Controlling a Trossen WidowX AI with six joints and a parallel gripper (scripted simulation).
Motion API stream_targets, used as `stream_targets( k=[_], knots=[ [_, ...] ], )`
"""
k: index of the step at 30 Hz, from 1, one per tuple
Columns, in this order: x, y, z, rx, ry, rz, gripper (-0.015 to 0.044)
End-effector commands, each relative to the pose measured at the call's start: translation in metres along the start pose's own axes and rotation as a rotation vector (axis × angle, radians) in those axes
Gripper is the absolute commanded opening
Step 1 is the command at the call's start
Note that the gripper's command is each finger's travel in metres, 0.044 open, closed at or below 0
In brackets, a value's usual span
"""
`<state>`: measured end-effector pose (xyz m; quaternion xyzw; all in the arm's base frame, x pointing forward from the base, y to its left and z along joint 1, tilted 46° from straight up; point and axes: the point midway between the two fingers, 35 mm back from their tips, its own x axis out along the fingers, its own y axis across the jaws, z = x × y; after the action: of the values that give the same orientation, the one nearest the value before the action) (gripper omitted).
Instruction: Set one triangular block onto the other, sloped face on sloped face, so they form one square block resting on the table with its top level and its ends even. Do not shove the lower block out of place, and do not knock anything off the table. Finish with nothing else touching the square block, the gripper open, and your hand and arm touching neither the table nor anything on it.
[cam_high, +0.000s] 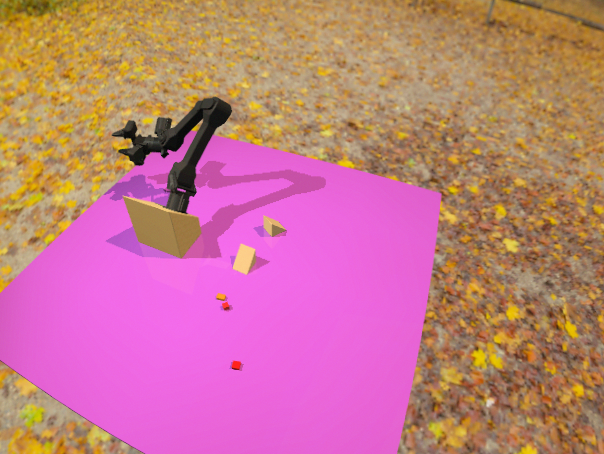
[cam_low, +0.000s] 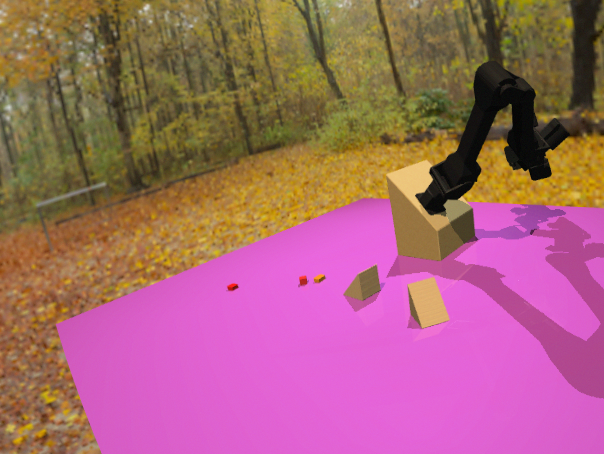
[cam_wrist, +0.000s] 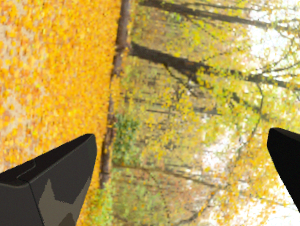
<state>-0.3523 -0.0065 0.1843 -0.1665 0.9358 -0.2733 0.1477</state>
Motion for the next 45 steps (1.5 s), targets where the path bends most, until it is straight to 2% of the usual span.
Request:
stream_targets(
  k=[1, 2, 11, 22, 35, 45],
  knots=[
    [0.0, 0.001, 0.0, 0.003, 0.001, 0.002, 0.0426],
    [-0.001, 0.002, -0.002, 0.014, 0.005, 0.007, 0.044],
    [-0.031, 0.049, -0.04, 0.325, 0.132, 0.145, 0.044],
    [-0.1, 0.112, -0.089, 0.741, 0.4, 0.294, 0.044],
    [-0.211, 0.166, -0.127, 1.205, 0.82, 0.35, 0.044],
    [-0.323, 0.184, -0.14, 1.502, 1.246, 0.277, 0.044]
  ],
)
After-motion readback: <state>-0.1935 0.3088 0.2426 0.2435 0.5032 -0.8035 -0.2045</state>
